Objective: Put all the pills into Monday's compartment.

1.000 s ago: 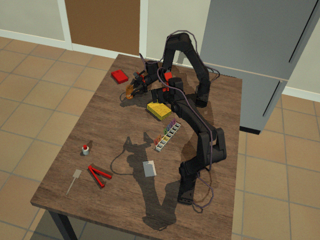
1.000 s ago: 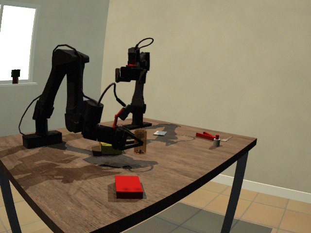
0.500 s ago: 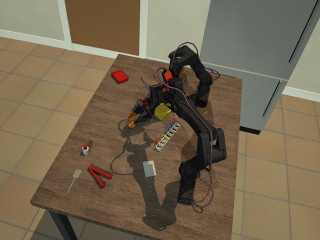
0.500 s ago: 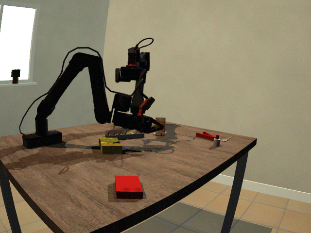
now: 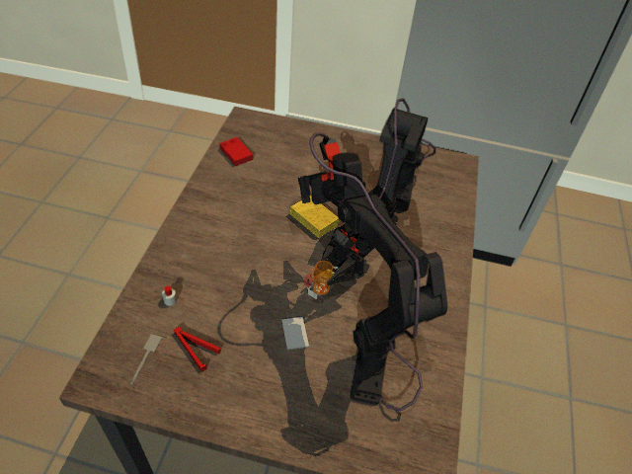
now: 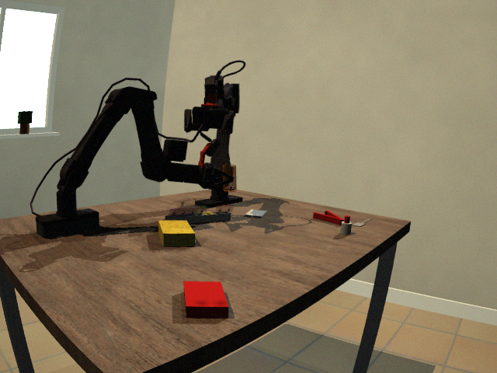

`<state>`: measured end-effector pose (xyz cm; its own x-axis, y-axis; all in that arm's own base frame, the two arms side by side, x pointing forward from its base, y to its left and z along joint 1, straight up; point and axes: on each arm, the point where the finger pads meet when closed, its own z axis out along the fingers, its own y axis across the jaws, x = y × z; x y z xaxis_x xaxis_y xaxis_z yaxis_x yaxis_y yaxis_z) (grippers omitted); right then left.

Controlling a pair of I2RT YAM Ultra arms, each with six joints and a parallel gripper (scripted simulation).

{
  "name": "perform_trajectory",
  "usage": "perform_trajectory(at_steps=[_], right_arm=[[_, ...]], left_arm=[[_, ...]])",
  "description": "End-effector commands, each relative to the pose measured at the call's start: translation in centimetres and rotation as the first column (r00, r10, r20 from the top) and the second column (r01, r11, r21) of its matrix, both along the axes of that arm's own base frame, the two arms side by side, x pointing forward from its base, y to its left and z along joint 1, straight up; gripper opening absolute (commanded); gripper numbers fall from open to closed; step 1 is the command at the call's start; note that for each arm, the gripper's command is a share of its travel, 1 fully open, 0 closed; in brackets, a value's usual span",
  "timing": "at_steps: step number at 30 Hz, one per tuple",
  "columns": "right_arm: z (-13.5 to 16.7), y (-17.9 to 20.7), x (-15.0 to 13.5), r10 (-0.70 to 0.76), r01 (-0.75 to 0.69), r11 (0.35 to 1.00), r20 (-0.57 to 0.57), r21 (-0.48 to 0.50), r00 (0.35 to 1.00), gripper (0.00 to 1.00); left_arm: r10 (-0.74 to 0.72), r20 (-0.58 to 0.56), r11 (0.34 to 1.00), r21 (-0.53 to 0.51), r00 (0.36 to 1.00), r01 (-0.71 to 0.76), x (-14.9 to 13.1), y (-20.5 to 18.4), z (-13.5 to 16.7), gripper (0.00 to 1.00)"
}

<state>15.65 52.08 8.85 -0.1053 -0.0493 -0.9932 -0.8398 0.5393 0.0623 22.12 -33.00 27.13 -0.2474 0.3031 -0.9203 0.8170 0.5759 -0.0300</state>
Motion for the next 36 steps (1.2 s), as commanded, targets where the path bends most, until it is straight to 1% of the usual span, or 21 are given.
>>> perform_trajectory(at_steps=[1,6,9,12,14,18,19,20,21,25,29,31,34,36], right_arm=[[0.7,-1.9,0.2,-0.17,0.17,0.985,-0.009,0.039,0.985,0.36],[-1.9,-2.8,-3.5,-0.176,0.176,0.984,0.003,-0.01,0.984,0.36],[-3.7,-2.8,-5.9,-0.124,0.123,0.991,-0.007,-0.053,0.992,0.36],[-5.1,-3.2,-7.5,-0.092,0.091,0.992,-0.009,-0.084,0.996,0.36],[-5.1,-3.2,-7.5,-0.092,0.091,0.992,-0.009,-0.084,0.996,0.36],[-5.5,-3.3,-8.4,-0.072,0.072,0.992,-0.001,-0.1,0.997,0.36],[-5.7,-3.5,-8.2,-0.086,0.084,0.991,-0.01,-0.101,0.996,0.36],[-6.2,-3.7,-8.1,-0.094,0.091,0.988,-0.015,-0.122,0.995,0.36],[-5.8,-3.4,-8.1,-0.103,0.099,0.989,-0.029,-0.111,0.994,0.36],[-7.1,-3.9,-7.8,-0.179,0.161,0.975,-0.117,-0.155,0.977,0.36],[-7.2,-4.3,-7.9,-0.288,0.245,0.951,-0.248,-0.191,0.925,0.36],[-7.2,-4.3,-7.9,-0.288,0.245,0.951,-0.248,-0.191,0.925,0.36],[-7.2,-4.7,-7.8,-0.364,0.303,0.927,-0.335,-0.221,0.869,0.36],[-7.0,-4.5,-8.0,-0.386,0.317,0.92,-0.383,-0.232,0.839,0.36]], left_arm=[[-0.013,0.02,1.0,-0.023,1.0,0.013,-0.2,-0.1,0.9,1.0],[-0.013,0.02,1.0,-0.023,1.0,0.013,-0.2,-0.1,0.9,1.0],[-0.013,0.02,1.0,-0.023,1.0,0.013,-0.2,-0.1,0.9,1.0],[-0.013,0.02,1.0,-0.023,1.0,0.013,-0.2,-0.1,0.9,1.0],[-0.013,0.02,1.0,-0.023,1.0,0.013,-0.2,-0.1,0.9,1.0],[-0.013,0.02,1.0,-0.023,1.0,0.013,-0.2,-0.1,0.9,1.0],[-0.013,0.02,1.0,-0.023,1.0,0.013,-0.2,-0.1,0.9,1.0],[-0.013,0.02,1.0,-0.023,1.0,0.013,-0.2,-0.1,0.9,1.0],[-0.013,0.02,1.0,-0.023,1.0,0.013,-0.2,-0.1,0.9,1.0],[-0.013,0.02,1.0,-0.023,1.0,0.013,-0.2,-0.1,0.9,1.0],[-0.013,0.02,1.0,-0.023,1.0,0.013,-0.2,-0.1,0.9,1.0],[-0.013,0.02,1.0,-0.023,1.0,0.013,-0.2,-0.1,0.9,1.0],[-0.013,0.02,1.0,-0.023,1.0,0.013,-0.2,-0.1,0.9,1.0],[-0.013,0.02,1.0,-0.023,1.0,0.013,-0.2,-0.1,0.9,1.0]])
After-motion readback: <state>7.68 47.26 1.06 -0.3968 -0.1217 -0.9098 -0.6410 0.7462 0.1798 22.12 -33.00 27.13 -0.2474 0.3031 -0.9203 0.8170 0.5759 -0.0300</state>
